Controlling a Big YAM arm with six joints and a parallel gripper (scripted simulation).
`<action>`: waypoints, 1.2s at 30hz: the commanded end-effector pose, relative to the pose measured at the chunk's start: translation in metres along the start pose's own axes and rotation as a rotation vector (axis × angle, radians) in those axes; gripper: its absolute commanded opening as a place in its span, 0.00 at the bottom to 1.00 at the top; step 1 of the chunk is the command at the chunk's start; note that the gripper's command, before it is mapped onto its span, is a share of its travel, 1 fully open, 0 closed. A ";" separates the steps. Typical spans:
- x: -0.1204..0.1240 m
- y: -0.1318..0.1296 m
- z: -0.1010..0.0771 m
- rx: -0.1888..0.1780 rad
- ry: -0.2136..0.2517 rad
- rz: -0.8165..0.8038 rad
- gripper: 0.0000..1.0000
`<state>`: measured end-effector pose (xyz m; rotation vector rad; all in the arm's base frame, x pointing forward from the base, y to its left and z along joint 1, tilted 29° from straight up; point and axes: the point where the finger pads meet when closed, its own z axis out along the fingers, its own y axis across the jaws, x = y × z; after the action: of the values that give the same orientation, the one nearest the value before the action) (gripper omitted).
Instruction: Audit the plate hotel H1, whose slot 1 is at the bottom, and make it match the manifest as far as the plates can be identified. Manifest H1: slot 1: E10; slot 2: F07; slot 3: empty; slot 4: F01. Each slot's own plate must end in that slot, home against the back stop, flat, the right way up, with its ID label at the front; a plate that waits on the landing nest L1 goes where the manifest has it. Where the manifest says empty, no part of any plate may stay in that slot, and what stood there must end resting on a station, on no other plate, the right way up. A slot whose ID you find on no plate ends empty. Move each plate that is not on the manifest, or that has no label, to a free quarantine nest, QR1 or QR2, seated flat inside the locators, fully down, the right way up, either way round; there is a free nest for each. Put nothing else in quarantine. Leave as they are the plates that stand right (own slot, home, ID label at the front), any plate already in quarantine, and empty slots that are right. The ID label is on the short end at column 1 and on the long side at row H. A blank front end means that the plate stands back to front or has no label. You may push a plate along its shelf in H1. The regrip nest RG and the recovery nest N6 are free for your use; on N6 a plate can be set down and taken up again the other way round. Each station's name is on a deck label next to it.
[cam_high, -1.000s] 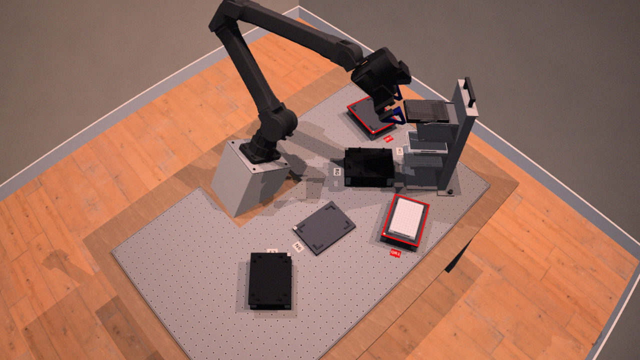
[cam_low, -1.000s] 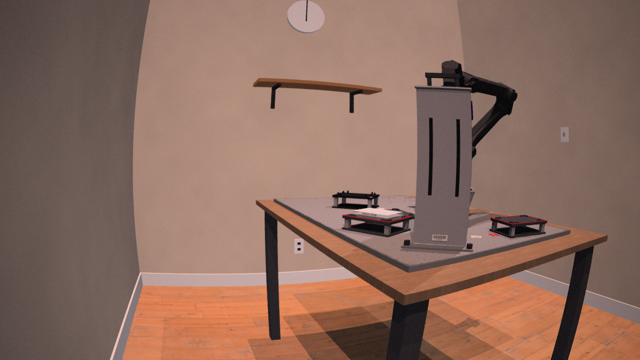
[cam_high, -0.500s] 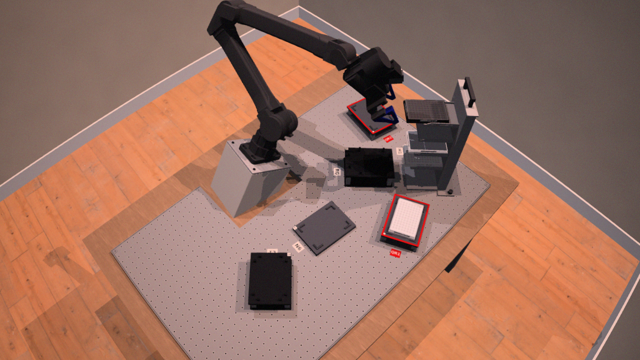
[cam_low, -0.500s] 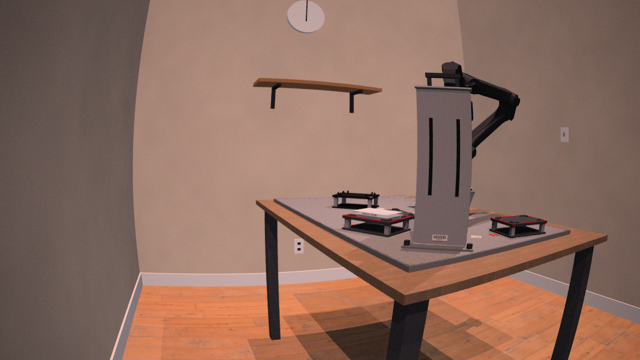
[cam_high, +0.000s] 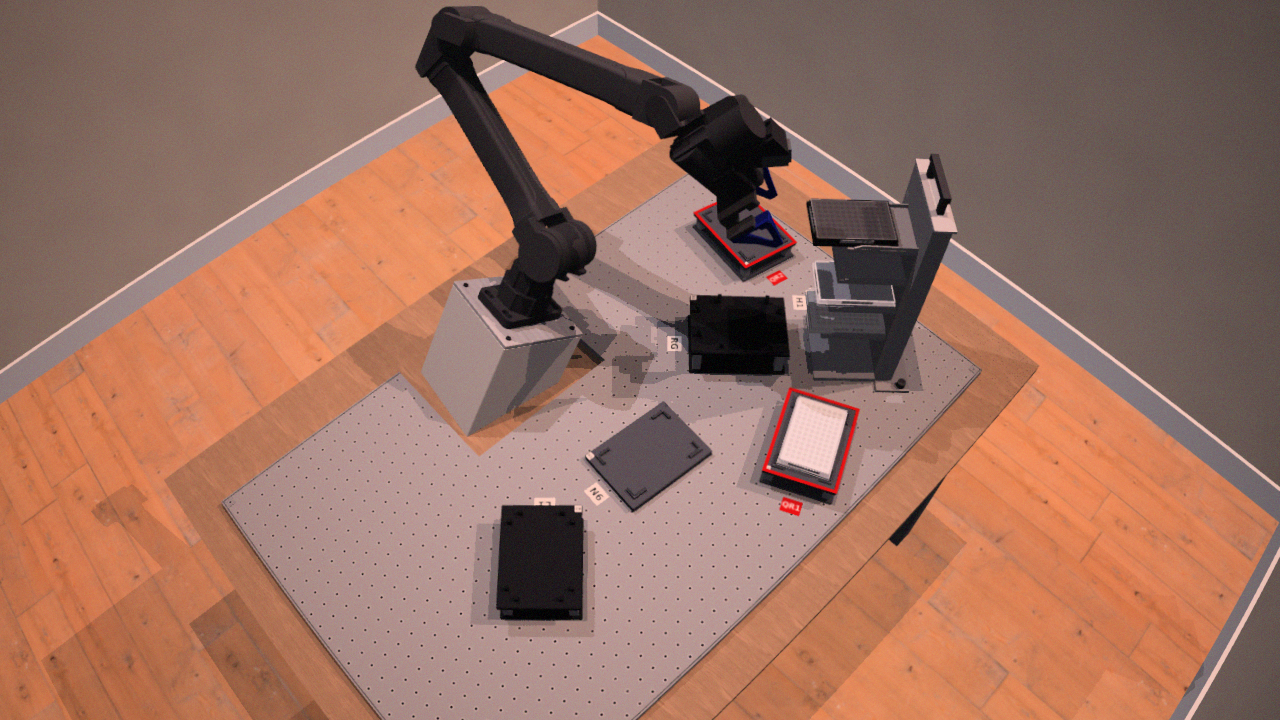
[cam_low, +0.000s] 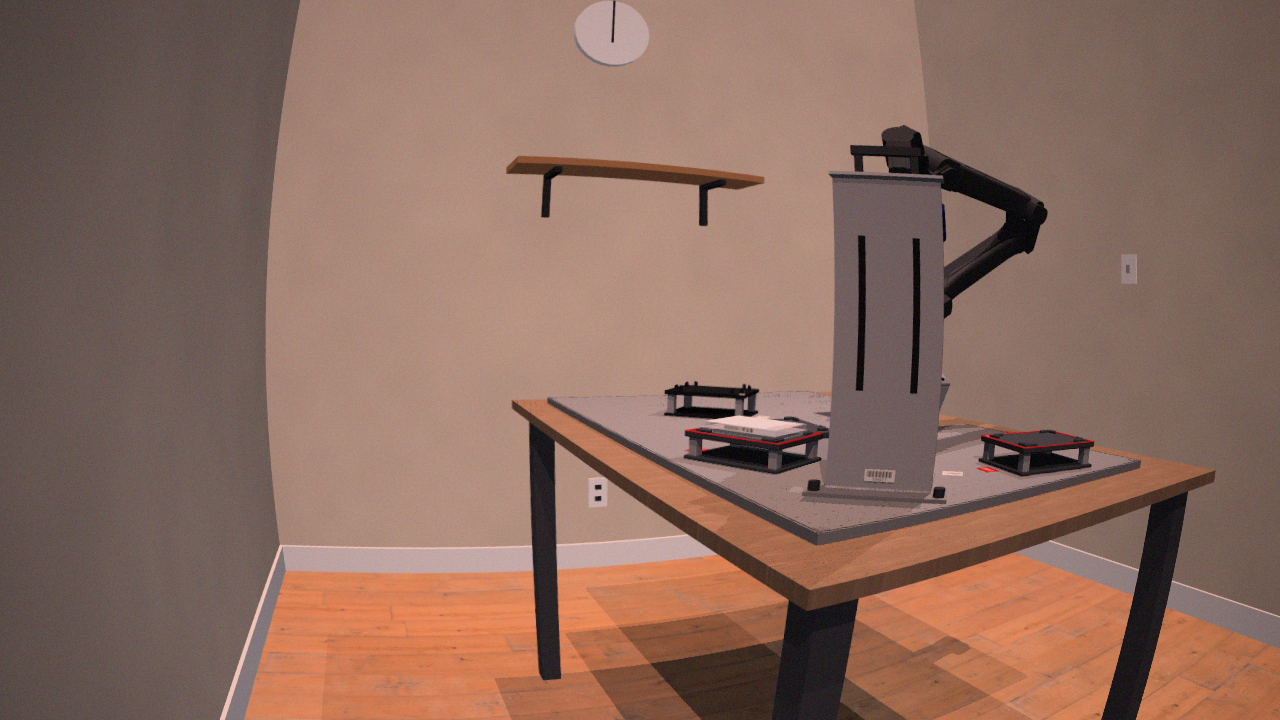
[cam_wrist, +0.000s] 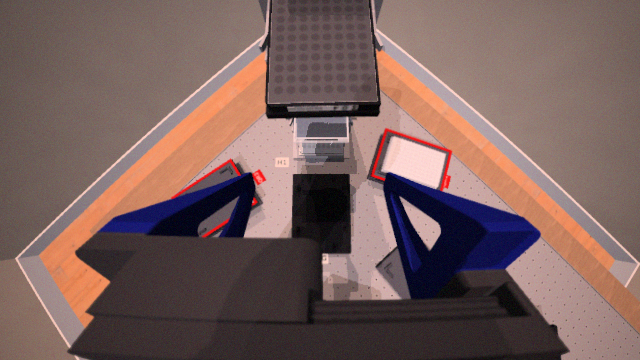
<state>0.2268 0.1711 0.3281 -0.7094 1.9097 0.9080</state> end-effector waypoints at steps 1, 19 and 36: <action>-0.009 0.002 -0.012 0.017 -0.027 -0.033 1.00; -0.002 0.005 -0.023 0.012 -0.038 -0.043 0.00; -0.002 0.005 -0.023 0.012 -0.038 -0.043 0.00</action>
<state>0.2127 0.1555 0.3203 -0.7050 1.9016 0.8970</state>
